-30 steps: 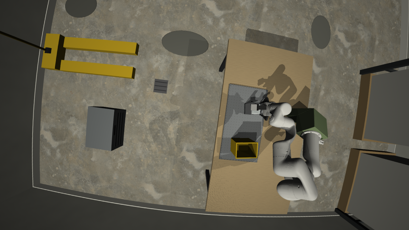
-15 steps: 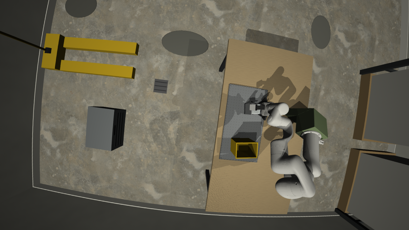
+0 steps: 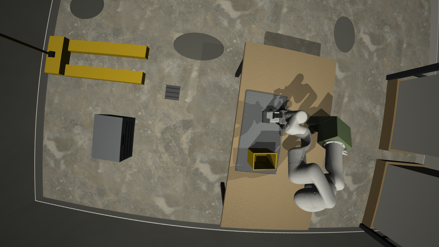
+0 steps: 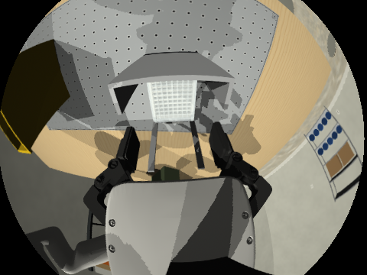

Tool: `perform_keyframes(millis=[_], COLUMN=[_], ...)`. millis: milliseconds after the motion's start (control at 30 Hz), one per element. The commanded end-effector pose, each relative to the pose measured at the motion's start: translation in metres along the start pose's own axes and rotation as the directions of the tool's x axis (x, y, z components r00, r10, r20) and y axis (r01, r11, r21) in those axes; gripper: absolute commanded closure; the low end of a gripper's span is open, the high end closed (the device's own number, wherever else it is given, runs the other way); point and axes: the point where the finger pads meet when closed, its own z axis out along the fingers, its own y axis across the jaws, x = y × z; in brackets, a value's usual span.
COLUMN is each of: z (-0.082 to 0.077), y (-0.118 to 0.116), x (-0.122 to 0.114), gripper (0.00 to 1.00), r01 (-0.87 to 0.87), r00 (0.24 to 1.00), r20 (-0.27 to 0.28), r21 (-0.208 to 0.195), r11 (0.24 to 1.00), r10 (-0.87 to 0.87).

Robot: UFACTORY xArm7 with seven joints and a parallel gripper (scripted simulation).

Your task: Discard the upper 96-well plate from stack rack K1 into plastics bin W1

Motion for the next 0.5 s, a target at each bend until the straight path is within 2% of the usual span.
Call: perform_keyframes(millis=[0,467], z=[0.005,0.025], y=[0.002,0.002], x=[0.000,0.000], gripper=[0.00,0.00], r01=[0.000,0.000], r00=[1.000,1.000], r20=[-0.002,-0.002], r21=[-0.004,-0.004], r11=[1.000,1.000], r10=[0.000,0.000])
